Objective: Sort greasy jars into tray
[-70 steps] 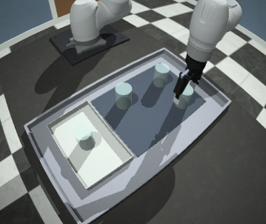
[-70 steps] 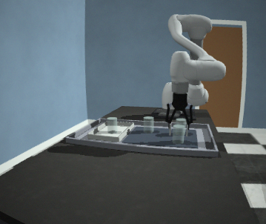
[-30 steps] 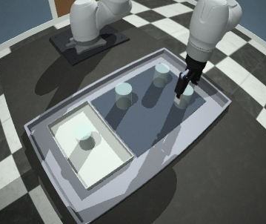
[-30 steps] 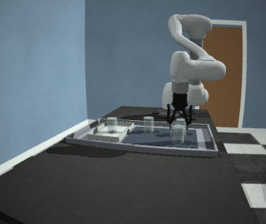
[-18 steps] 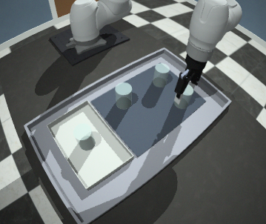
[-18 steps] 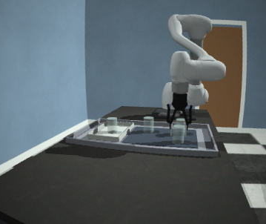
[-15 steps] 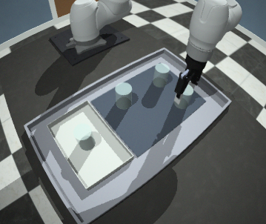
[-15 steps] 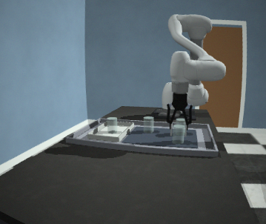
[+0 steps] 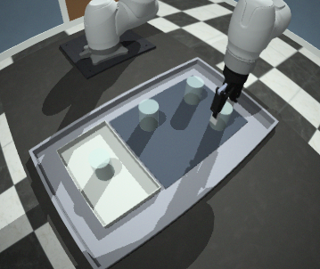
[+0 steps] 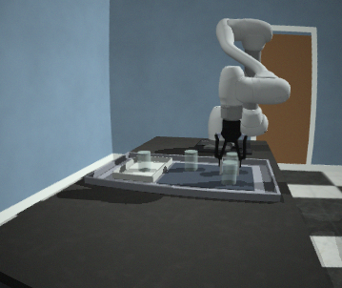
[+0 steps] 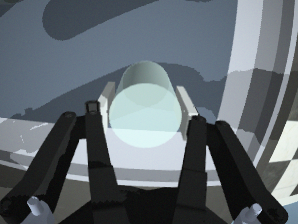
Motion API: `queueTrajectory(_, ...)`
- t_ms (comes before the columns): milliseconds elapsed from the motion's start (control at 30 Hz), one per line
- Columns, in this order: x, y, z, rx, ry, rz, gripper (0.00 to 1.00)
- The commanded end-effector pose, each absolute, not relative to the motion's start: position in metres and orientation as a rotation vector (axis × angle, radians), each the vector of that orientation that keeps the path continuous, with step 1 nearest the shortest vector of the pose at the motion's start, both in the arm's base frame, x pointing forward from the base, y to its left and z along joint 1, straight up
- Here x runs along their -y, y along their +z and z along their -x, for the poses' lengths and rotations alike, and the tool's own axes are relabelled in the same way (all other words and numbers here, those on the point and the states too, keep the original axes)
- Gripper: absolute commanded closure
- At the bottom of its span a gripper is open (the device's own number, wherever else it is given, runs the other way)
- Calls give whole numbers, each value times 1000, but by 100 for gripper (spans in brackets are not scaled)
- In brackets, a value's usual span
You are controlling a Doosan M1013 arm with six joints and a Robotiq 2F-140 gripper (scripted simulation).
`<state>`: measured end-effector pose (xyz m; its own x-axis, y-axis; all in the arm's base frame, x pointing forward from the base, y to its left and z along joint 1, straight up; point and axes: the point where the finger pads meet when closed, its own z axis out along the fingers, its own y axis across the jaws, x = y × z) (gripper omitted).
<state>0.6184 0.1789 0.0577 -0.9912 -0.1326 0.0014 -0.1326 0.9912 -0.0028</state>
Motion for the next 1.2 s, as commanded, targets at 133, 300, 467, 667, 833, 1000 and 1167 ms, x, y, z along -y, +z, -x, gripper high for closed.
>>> queueTrajectory(133, -179, 58, -618, 3133, 4, -209, 58)
queueTrajectory(300, -179, 58, -618, 3133, 4, -209, 58)
queueTrajectory(467, -179, 58, -618, 3133, 4, -209, 58)
queueTrajectory(667, -179, 58, -618, 3133, 4, -209, 61)
queueTrajectory(833, -179, 58, -618, 3133, 4, -209, 61)
queueTrajectory(1000, -179, 58, -618, 3133, 4, -209, 61)
queueTrajectory(1167, -179, 58, -618, 3133, 4, -209, 61)
